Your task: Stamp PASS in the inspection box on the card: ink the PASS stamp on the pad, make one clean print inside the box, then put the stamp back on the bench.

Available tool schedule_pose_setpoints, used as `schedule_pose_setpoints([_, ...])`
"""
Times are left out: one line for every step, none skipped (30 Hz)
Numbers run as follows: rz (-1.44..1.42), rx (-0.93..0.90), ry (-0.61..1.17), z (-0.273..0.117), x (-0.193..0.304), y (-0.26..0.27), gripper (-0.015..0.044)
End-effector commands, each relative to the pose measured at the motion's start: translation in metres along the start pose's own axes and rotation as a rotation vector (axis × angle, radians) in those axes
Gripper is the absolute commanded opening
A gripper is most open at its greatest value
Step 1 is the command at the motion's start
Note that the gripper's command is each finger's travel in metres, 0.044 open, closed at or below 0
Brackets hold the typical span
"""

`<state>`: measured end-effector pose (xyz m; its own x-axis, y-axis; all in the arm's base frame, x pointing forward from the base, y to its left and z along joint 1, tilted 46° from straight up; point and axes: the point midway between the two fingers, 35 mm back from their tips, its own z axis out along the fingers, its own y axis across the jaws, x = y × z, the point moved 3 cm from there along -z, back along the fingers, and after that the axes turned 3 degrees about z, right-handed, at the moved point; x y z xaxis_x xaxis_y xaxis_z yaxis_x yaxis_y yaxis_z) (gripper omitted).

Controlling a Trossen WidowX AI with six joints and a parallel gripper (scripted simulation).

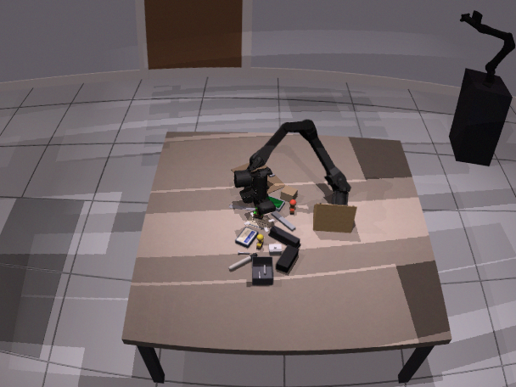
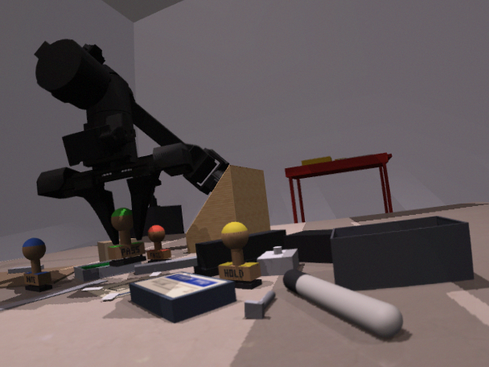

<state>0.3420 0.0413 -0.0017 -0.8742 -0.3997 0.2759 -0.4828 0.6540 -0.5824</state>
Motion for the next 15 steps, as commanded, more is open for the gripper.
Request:
schedule_pose_setpoints([-0.005, 0.005, -0.001, 0.0020, 0.0000, -0.0004, 0.0000])
schedule_pose_setpoints([-0.005, 0.005, -0.001, 0.0026, 0.0000, -0.0004, 0.0000])
schedule_pose_setpoints([-0.005, 0.005, -0.001, 0.0033, 0.0001, -0.0005, 0.0000])
schedule_pose_setpoints([-0.005, 0.005, -0.001, 0.0040, 0.0002, -0.0006, 0.0000])
schedule_pose_setpoints([-0.005, 0.005, -0.001, 0.0046, 0.0002, -0.0006, 0.0000])
schedule_pose_setpoints([-0.005, 0.005, -0.001, 0.0053, 0.0003, -0.0007, 0.0000])
schedule_pose_setpoints([-0.005, 0.005, -0.001, 0.0060, 0.0003, -0.0007, 0.0000])
schedule_pose_setpoints([-0.005, 0.005, -0.001, 0.0066, 0.0004, -0.0008, 0.0000])
schedule_pose_setpoints([-0.005, 0.006, -0.001, 0.0073, 0.0005, -0.0009, 0.0000])
schedule_pose_setpoints([-0.005, 0.006, -0.001, 0.0079, 0.0005, -0.0009, 0.0000])
schedule_pose_setpoints([-0.005, 0.006, -0.001, 0.0086, 0.0006, -0.0010, 0.0000])
schedule_pose_setpoints([-0.005, 0.006, -0.001, 0.0092, 0.0007, -0.0010, 0.0000])
schedule_pose_setpoints([-0.005, 0.006, -0.001, 0.0099, 0.0007, -0.0011, 0.0000])
schedule_pose_setpoints([-0.005, 0.006, -0.001, 0.0105, 0.0008, -0.0011, 0.0000])
schedule_pose_setpoints([-0.005, 0.006, -0.001, 0.0112, 0.0009, -0.0012, 0.0000])
